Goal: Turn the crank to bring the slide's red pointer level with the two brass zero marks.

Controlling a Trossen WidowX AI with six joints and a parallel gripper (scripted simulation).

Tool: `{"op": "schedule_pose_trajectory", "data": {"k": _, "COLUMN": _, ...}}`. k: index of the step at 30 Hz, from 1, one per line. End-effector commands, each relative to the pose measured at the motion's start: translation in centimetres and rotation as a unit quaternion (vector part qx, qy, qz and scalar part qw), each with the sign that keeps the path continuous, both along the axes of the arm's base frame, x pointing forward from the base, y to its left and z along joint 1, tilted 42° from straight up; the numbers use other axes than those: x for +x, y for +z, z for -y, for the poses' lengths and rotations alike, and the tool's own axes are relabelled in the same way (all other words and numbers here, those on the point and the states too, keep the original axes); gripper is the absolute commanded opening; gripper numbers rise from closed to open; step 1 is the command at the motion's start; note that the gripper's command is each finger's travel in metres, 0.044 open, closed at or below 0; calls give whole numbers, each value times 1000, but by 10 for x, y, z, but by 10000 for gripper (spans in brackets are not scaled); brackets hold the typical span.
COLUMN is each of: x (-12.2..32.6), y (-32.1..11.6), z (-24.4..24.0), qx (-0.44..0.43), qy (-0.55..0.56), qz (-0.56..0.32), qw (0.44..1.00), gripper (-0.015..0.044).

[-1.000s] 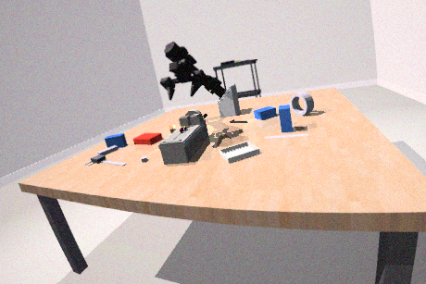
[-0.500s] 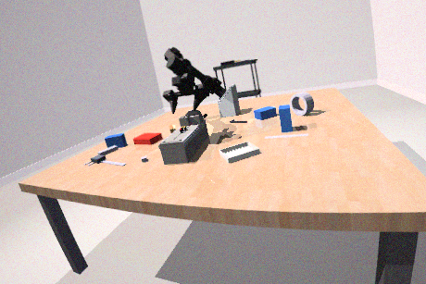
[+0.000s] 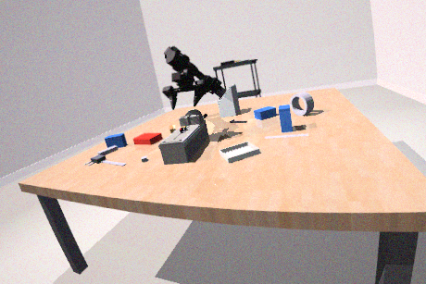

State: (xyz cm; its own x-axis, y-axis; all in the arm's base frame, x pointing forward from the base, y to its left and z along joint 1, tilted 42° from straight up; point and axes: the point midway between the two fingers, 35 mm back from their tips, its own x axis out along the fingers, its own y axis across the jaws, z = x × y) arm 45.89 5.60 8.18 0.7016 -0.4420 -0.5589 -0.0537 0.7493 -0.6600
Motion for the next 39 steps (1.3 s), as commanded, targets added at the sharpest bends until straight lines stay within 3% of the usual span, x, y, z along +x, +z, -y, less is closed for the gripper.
{"op": "schedule_pose_trajectory", "data": {"k": 1, "x": -1, "y": 28, "z": -23, "qx": 5, "qy": 3, "qz": 13, "qw": 1000, "gripper": 440}}
{"op": "schedule_pose_trajectory", "data": {"k": 6, "x": -10, "y": 32, "z": -28, "qx": 5, "qy": 5, "qz": 13, "qw": 1000, "gripper": 440}}
{"op": "schedule_pose_trajectory", "data": {"k": 27, "x": -128, "y": 14, "z": -32, "qx": 3, "qy": 45, "qz": 5, "qw": 999, "gripper": 440}}
{"op": "schedule_pose_trajectory", "data": {"k": 39, "x": -125, "y": -16, "z": -10, "qx": 4, "qy": 45, "qz": 3, "qw": 999, "gripper": 440}}
